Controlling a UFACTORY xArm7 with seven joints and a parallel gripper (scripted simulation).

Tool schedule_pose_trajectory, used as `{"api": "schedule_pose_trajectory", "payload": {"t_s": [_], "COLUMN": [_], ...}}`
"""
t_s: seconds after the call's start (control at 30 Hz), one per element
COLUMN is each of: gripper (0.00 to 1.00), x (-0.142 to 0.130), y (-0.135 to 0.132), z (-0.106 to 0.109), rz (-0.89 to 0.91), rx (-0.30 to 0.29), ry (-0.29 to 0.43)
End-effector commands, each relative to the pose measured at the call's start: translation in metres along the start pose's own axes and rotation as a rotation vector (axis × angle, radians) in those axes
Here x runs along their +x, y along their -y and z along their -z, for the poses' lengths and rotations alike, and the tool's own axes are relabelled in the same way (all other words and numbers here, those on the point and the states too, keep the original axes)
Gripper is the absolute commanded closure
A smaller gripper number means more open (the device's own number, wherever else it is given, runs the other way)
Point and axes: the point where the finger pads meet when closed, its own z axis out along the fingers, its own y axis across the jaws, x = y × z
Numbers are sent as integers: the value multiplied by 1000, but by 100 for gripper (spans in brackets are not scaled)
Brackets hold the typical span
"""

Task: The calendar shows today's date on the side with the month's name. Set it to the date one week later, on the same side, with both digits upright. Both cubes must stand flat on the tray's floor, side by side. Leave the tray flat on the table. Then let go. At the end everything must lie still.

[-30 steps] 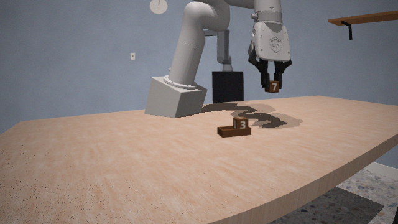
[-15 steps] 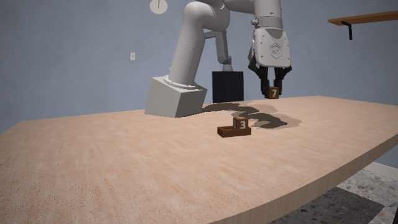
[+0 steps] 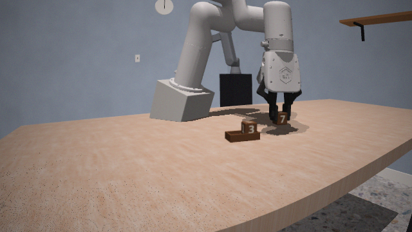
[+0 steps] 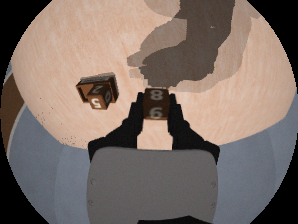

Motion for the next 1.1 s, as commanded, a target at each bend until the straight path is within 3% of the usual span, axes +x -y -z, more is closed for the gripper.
{"api": "schedule_pose_trajectory", "payload": {"t_s": [0.0, 1.07], "gripper": [73, 73], "x": [-3, -3], "y": [-2, -2], "z": [-19, -23], "rz": [1, 1], "rx": [-12, -12], "ry": [4, 4]}}
